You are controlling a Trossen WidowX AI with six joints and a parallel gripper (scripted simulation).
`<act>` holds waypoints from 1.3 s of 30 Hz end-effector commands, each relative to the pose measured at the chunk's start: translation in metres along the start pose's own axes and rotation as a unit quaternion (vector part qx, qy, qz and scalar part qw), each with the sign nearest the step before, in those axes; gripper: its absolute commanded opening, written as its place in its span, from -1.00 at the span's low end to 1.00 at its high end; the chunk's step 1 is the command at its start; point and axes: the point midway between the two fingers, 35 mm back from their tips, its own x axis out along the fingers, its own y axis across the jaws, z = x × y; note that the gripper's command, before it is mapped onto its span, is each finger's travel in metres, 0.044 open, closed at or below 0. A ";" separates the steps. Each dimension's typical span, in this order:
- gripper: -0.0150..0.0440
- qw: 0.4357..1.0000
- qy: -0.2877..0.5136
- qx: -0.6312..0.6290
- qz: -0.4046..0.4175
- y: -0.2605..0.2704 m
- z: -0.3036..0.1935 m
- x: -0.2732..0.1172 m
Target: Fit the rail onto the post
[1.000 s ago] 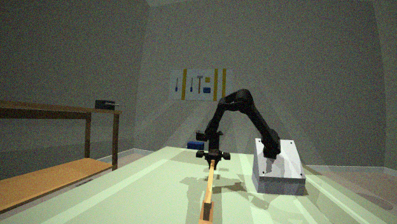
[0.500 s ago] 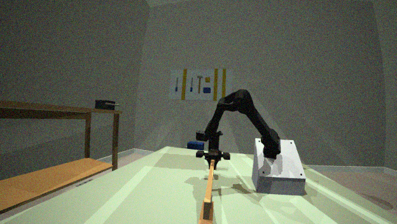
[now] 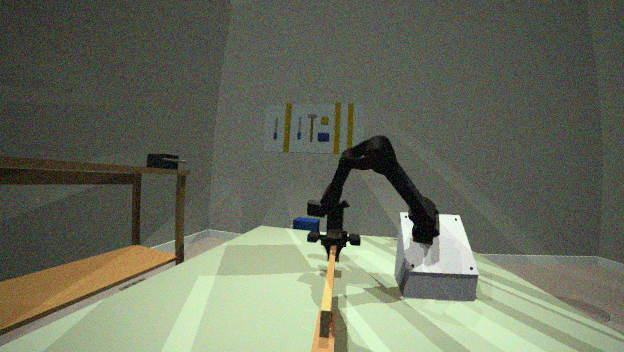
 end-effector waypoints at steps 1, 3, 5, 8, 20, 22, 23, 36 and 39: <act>-0.49 1.000 0.001 -0.001 -0.003 -0.002 -0.003 -0.002; -0.49 1.000 0.001 -0.001 -0.003 -0.002 -0.003 -0.002; -0.49 1.000 0.001 -0.001 -0.003 -0.002 -0.004 -0.002; -0.49 1.000 0.001 -0.001 -0.003 -0.002 -0.005 -0.002; -0.49 1.000 0.001 -0.001 -0.003 -0.002 -0.008 -0.001; -0.49 1.000 0.001 -0.001 -0.003 -0.002 -0.009 -0.001; -0.49 1.000 0.001 -0.001 -0.003 -0.001 -0.009 -0.002; -0.49 1.000 0.001 -0.001 -0.004 -0.001 -0.013 -0.002; -0.49 1.000 0.001 -0.001 -0.004 -0.001 -0.014 -0.002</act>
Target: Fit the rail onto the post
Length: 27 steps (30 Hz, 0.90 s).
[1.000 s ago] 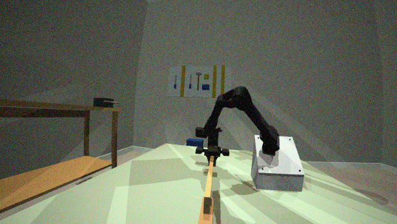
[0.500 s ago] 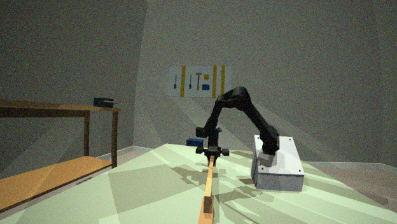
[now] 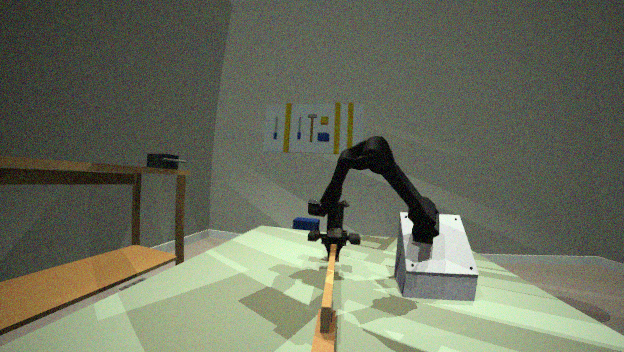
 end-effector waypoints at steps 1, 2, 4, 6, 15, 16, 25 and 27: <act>-0.49 1.000 0.001 -0.001 -0.003 -0.002 -0.003 -0.002; -0.49 1.000 0.001 -0.001 -0.003 -0.002 -0.003 -0.002; -0.49 1.000 0.001 -0.001 -0.003 -0.002 -0.004 -0.002; -0.49 1.000 0.001 -0.001 -0.003 -0.002 -0.004 -0.002; -0.49 1.000 0.001 -0.001 -0.003 -0.002 -0.007 -0.002; -0.49 1.000 0.001 -0.001 -0.003 -0.002 -0.007 -0.002; -0.49 1.000 0.001 -0.001 -0.003 -0.002 -0.010 -0.002; -0.49 1.000 0.001 -0.001 -0.003 -0.002 -0.011 -0.002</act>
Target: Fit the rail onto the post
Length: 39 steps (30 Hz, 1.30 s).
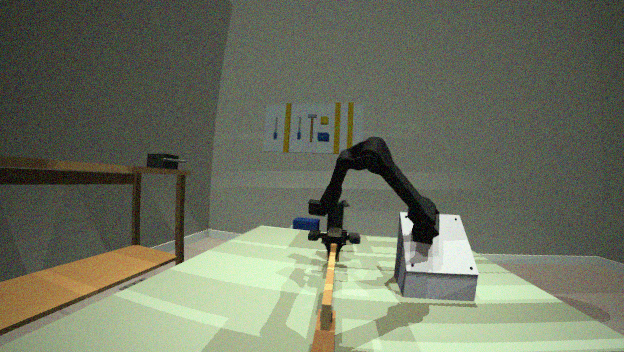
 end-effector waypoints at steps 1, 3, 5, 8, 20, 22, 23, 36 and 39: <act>-0.49 1.000 0.001 -0.001 -0.003 -0.002 -0.003 -0.002; -0.49 1.000 0.001 -0.001 -0.003 -0.002 -0.003 -0.002; -0.49 1.000 0.001 -0.001 -0.003 -0.002 -0.004 -0.002; -0.49 1.000 0.001 -0.001 -0.003 -0.002 -0.005 -0.002; -0.49 1.000 0.001 -0.001 -0.003 -0.002 -0.009 -0.002; -0.49 1.000 0.001 -0.001 -0.003 -0.002 -0.009 -0.002; -0.49 1.000 0.001 -0.001 -0.003 -0.002 -0.010 -0.002; -0.49 1.000 0.001 -0.001 -0.003 -0.002 -0.013 -0.002; -0.49 1.000 0.001 -0.001 -0.003 -0.002 -0.014 -0.002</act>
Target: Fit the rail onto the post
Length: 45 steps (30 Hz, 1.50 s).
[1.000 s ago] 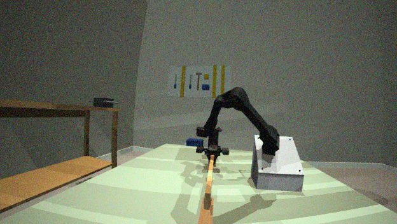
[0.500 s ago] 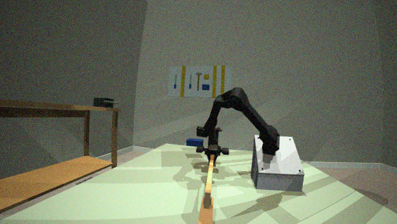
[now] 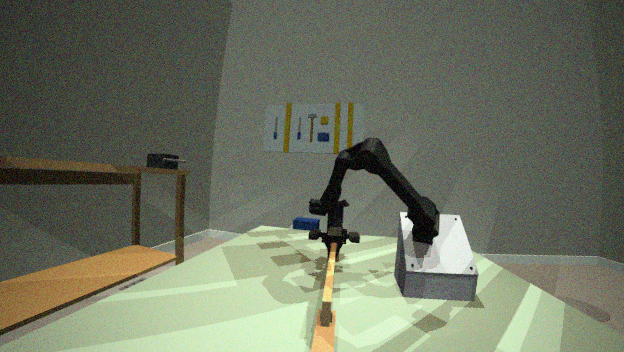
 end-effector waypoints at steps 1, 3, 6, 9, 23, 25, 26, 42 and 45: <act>-0.49 1.000 0.001 -0.001 -0.004 -0.002 -0.003 -0.002; -0.49 1.000 0.001 -0.001 -0.004 -0.002 -0.003 -0.002; -0.49 1.000 0.001 -0.001 -0.004 -0.002 -0.004 -0.002; -0.49 1.000 0.001 -0.001 -0.004 -0.002 -0.005 -0.002; -0.49 1.000 0.001 -0.001 -0.004 -0.002 -0.009 -0.002; -0.49 1.000 0.001 -0.001 -0.004 -0.002 -0.010 -0.002; -0.49 1.000 0.001 -0.001 -0.004 -0.002 -0.010 -0.002; -0.49 1.000 0.001 -0.001 -0.004 -0.002 -0.015 -0.002; -0.49 1.000 0.001 -0.001 -0.004 -0.002 -0.016 -0.002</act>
